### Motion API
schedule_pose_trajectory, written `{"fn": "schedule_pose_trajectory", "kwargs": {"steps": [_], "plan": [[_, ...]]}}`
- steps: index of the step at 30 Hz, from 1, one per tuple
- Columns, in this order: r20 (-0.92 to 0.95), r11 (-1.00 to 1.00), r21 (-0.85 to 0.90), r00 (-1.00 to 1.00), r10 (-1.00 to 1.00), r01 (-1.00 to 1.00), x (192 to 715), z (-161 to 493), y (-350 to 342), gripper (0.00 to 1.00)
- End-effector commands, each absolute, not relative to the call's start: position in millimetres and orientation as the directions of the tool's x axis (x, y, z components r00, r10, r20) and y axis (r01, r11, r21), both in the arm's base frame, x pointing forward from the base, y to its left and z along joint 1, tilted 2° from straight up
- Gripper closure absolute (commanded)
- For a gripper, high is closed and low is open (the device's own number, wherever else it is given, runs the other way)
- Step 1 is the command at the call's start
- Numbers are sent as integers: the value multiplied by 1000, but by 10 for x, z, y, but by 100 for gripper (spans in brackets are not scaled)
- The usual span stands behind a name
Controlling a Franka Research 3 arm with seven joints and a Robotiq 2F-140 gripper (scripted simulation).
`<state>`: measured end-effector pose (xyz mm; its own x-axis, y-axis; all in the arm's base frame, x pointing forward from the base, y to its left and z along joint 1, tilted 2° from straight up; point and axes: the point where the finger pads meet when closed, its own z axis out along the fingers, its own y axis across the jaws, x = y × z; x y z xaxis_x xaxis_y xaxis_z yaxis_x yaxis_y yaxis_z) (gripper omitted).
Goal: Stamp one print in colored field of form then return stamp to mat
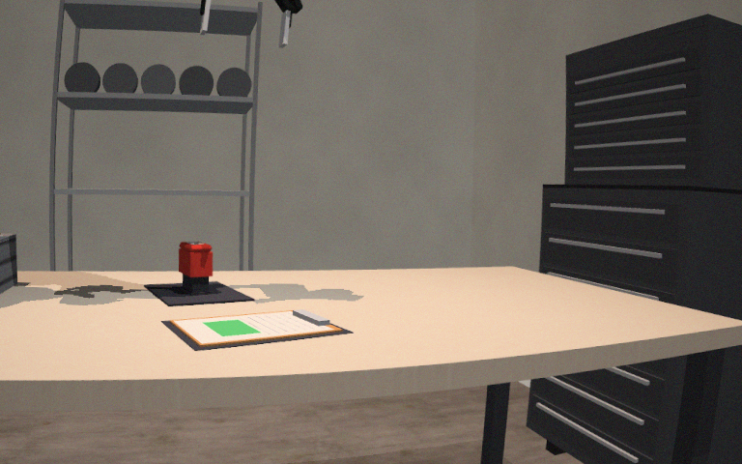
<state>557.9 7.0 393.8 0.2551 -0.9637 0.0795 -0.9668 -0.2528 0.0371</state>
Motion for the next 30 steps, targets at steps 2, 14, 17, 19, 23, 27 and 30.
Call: {"fn": "schedule_pose_trajectory", "kwargs": {"steps": [2,14,17,19,23,27,30], "plan": [[33,-529,12,529,-848,-848,5707,3313,419,0],[24,-442,-15,442,-897,-897,5151,1347,1310,0],[21,-413,-19,412,-911,-911,4992,969,1500,0],[19,-399,-21,399,-917,-917,4898,849,1551,0],[16,-386,-23,386,-923,-922,4797,731,1600,0],[16,-384,-23,383,-923,-923,4780,712,1607,0],[16,-384,-23,383,-923,-923,4780,712,1607,0]]}}
